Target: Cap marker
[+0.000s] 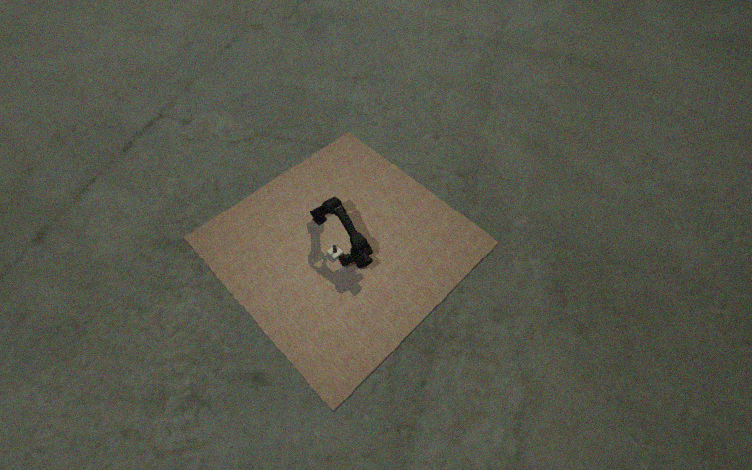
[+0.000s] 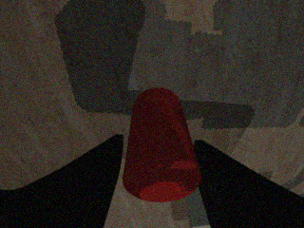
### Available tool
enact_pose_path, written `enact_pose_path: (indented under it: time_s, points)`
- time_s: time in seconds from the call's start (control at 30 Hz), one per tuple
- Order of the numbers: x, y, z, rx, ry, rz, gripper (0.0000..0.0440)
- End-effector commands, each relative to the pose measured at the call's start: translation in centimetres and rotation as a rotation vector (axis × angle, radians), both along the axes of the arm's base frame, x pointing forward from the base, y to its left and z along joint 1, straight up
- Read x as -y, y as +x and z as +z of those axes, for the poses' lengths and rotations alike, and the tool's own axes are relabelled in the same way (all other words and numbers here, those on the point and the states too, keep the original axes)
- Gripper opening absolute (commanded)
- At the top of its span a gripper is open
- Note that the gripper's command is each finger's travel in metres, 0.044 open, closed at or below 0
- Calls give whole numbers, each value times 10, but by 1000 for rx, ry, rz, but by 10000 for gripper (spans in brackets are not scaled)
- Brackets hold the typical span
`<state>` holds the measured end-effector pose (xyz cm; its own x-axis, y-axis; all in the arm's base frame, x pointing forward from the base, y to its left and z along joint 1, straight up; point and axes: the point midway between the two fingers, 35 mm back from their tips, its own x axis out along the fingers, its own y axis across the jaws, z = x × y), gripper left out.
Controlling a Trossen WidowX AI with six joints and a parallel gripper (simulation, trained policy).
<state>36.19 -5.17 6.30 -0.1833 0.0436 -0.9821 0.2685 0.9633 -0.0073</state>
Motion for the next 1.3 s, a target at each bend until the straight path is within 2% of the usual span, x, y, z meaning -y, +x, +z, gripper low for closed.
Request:
enact_pose_path:
  time_s: [0.0, 0.07, 0.1, 0.7, 1.27]
  points:
    - [1, 0, 7, 21, -15, 19, 118]
    - [0, -2, 13, 29, -18, 26, 66]
    - [1, -2, 17, 37, -22, 29, 60]
    - [6, -26, 84, 102, -32, 42, 41]
    - [37, -78, 112, 66, -15, -32, 9]
